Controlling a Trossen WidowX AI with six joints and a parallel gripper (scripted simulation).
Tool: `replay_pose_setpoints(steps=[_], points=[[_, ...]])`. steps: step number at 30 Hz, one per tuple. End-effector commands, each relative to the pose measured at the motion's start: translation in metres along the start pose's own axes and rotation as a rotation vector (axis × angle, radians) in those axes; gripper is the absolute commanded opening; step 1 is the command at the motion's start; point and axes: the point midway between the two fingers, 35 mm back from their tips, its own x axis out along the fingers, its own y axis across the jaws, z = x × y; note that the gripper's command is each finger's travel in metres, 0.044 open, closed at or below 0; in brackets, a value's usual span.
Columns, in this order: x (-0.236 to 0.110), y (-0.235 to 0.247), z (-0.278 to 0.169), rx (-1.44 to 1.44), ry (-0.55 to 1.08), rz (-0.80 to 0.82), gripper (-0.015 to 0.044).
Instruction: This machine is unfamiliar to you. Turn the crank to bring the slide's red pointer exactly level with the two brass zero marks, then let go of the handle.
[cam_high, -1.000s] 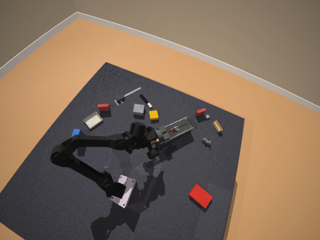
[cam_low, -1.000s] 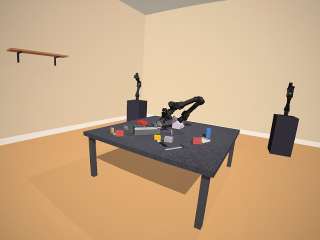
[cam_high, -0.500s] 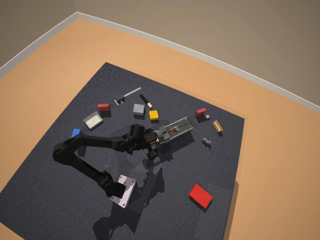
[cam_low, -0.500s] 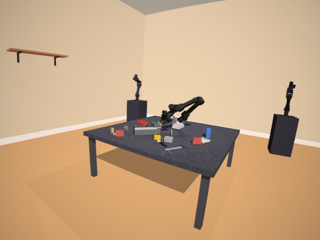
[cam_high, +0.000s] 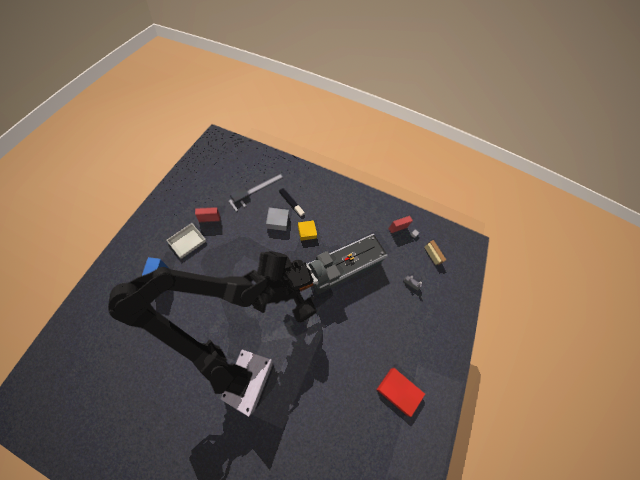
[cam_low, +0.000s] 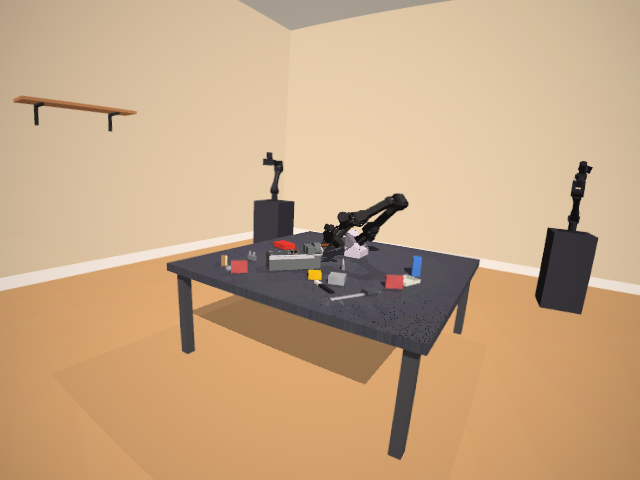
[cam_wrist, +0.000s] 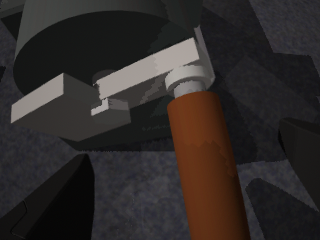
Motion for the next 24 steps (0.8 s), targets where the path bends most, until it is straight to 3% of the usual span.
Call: replay_pose_setpoints(steps=[1, 12, 24], points=[[0.0005, -0.0008, -0.0004, 0.004, -0.003, -0.003, 0.0282], [0.0005, -0.0008, -0.0004, 0.004, -0.003, -0.003, 0.0], [0.0019, -0.0017, -0.0026, 0.004, -0.003, -0.003, 0.0]])
